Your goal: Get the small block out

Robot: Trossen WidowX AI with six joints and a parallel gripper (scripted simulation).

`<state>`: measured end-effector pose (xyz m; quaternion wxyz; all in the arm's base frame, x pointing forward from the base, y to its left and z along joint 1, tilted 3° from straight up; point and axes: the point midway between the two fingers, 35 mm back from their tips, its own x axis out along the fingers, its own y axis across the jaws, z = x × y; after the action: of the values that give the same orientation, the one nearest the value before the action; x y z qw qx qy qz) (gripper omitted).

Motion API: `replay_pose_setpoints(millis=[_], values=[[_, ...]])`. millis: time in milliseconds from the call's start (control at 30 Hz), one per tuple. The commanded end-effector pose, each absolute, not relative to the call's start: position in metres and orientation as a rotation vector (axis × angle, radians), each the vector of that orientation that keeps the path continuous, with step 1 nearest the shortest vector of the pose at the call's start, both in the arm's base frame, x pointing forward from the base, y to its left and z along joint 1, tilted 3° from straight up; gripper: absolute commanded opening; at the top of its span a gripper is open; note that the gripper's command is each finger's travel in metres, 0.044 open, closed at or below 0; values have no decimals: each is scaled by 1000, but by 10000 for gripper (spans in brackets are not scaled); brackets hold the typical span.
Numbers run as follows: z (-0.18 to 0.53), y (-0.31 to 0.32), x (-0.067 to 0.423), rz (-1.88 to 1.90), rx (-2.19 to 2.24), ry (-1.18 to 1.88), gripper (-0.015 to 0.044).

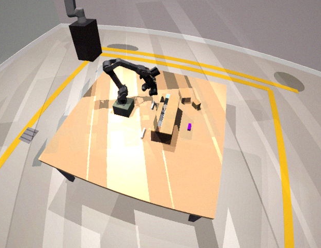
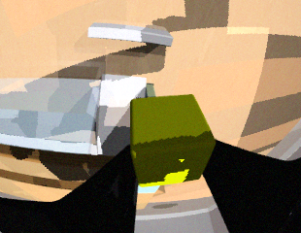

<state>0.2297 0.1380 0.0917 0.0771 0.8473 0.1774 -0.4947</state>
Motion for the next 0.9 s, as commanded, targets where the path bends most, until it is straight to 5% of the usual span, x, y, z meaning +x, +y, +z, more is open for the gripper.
replay_pose_setpoints(millis=[0,867], values=[[109,135,224,-1418,2512,621,0],[125,131,216,-1351,2475,707,0]])
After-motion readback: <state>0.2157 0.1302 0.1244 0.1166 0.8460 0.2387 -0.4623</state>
